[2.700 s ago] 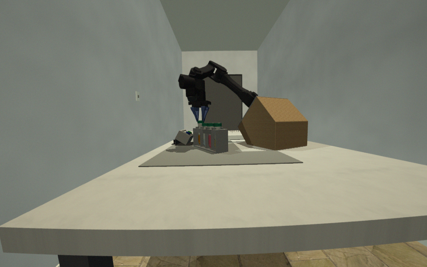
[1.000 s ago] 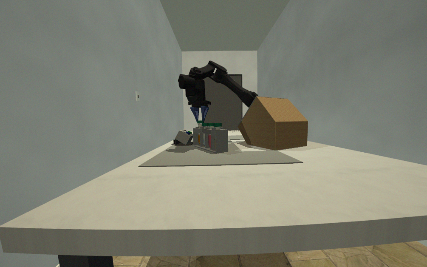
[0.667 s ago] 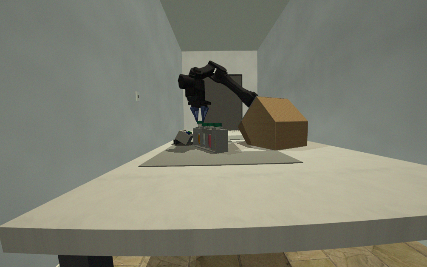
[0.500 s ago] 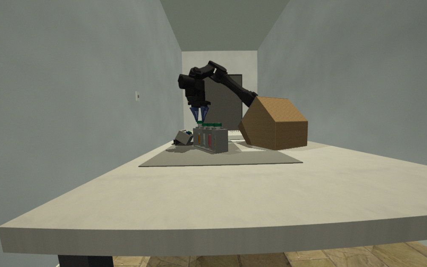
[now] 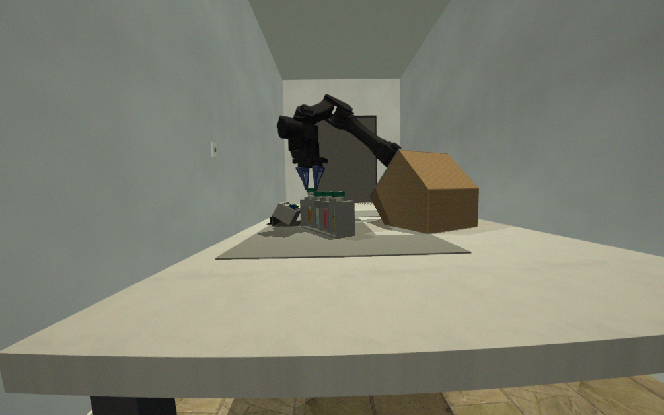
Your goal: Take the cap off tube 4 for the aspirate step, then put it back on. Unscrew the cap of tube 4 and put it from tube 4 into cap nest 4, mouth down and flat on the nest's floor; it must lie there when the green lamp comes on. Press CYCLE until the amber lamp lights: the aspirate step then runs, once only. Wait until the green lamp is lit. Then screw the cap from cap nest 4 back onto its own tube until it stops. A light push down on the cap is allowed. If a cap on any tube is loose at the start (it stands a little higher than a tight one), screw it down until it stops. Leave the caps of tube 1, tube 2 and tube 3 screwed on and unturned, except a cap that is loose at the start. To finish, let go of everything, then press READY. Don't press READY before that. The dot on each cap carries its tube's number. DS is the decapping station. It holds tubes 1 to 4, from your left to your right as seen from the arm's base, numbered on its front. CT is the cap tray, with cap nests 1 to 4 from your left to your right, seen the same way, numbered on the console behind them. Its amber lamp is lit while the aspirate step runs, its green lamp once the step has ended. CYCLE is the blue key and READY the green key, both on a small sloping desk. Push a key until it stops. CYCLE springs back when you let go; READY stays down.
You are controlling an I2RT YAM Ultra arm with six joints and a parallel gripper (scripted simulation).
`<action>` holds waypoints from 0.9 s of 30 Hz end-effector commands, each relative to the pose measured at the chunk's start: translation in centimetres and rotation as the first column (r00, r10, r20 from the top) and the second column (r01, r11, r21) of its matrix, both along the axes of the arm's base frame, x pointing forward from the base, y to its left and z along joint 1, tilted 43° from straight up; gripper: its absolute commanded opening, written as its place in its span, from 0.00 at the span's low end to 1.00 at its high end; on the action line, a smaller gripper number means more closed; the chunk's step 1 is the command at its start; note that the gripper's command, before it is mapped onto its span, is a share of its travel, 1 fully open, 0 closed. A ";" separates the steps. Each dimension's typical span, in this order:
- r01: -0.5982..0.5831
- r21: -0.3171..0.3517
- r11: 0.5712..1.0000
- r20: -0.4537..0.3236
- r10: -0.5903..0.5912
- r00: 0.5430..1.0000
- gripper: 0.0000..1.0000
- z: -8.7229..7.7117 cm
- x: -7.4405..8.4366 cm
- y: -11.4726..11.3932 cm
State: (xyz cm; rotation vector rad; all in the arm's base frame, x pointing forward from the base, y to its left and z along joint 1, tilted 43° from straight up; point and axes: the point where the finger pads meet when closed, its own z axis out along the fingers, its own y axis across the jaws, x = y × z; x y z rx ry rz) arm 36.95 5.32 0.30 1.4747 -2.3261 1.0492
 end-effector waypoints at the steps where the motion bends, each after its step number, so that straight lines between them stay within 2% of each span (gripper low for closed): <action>1: -0.025 0.003 1.000 0.008 0.025 1.000 0.00 0.6 -0.3 0.5; 4: -0.025 0.014 1.000 0.032 0.025 0.999 0.00 1.1 0.4 0.9; 27: -0.025 0.020 0.999 0.043 0.024 0.999 0.00 1.5 0.9 1.0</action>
